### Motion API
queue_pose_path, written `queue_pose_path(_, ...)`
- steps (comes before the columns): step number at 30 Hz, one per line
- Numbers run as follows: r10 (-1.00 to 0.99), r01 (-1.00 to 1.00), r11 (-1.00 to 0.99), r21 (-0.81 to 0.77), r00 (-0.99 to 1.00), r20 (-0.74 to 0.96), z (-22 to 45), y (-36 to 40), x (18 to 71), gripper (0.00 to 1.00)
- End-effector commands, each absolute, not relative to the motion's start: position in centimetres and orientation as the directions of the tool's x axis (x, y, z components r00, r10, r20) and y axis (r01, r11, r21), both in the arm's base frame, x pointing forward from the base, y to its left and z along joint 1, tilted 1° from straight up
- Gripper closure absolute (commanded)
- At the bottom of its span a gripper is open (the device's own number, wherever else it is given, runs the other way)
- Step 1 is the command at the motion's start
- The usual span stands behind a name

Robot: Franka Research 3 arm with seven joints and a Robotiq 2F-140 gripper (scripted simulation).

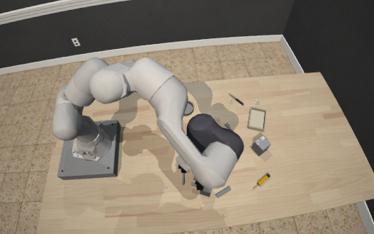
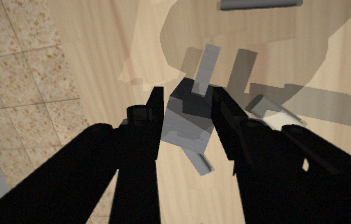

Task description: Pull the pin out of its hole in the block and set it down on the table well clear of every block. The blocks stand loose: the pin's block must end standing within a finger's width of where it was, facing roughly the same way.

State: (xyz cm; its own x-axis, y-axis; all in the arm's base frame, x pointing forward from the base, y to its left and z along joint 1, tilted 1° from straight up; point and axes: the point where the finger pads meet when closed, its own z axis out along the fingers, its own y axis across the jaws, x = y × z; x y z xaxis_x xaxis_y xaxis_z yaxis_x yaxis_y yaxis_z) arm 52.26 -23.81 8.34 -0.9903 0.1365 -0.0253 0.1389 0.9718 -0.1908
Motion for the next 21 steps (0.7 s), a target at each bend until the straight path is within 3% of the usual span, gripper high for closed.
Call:
queue_pose_path(1,0.158,0.157,0.972,-0.175,-0.987,-0.007,8.0,-23.4,51.6,0.66)
queue_pose_path(21,0.201,0.191,0.975,-0.115,-0.977,0.076,6.9,-21.6,48.9,0.66)
